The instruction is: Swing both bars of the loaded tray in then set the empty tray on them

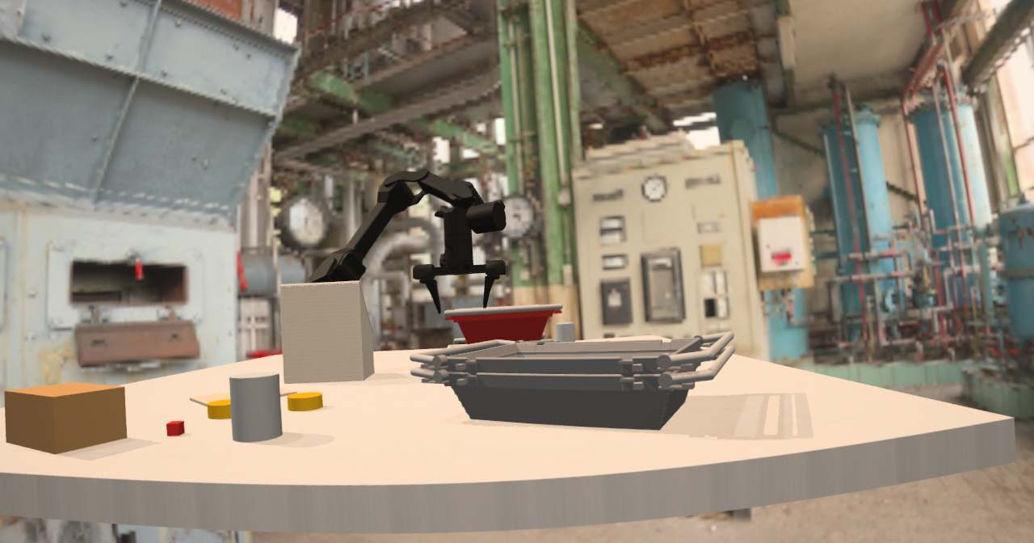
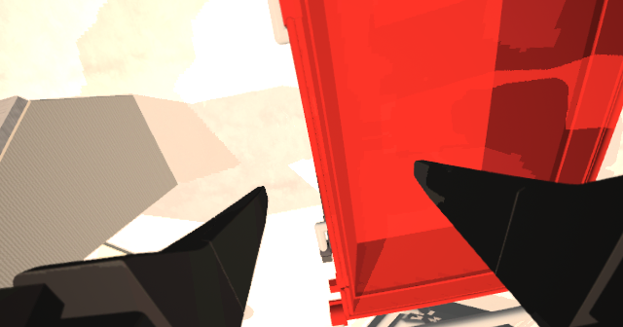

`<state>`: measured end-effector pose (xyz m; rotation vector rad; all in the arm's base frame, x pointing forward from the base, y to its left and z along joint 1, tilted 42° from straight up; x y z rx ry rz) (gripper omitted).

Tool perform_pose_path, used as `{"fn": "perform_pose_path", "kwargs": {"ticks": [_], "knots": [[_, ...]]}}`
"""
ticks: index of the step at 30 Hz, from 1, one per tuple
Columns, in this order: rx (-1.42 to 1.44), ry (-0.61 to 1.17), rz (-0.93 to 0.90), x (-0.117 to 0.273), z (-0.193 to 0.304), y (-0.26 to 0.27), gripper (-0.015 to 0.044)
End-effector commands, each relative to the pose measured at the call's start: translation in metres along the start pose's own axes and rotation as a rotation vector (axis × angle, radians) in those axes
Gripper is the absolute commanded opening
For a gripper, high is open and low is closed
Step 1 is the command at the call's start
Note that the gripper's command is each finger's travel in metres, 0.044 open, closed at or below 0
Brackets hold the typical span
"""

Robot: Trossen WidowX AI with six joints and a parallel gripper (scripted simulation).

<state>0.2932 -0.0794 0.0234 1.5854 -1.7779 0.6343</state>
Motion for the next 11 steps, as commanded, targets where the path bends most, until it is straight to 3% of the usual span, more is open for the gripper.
{"fn": "perform_pose_path", "kwargs": {"ticks": [1, 6, 11], "knots": [[0.009, 0.008, 0.0, 0.025, 0.0, -0.001, 0.044], [0.006, 0.006, -0.003, 0.059, -0.001, 0.003, 0.044], [0.004, 0.005, -0.003, 0.063, 0.0, 0.012, 0.044]]}}
Point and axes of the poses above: the point midway between the two fingers, 35 mm back from their tips, its own x axis back along the fingers, its own y axis across the jaws, z = x × y, the point moved 4 cm from there along x, back along the fingers, and after that the axes turned 6 degrees about -x, right-handed, at the moved point
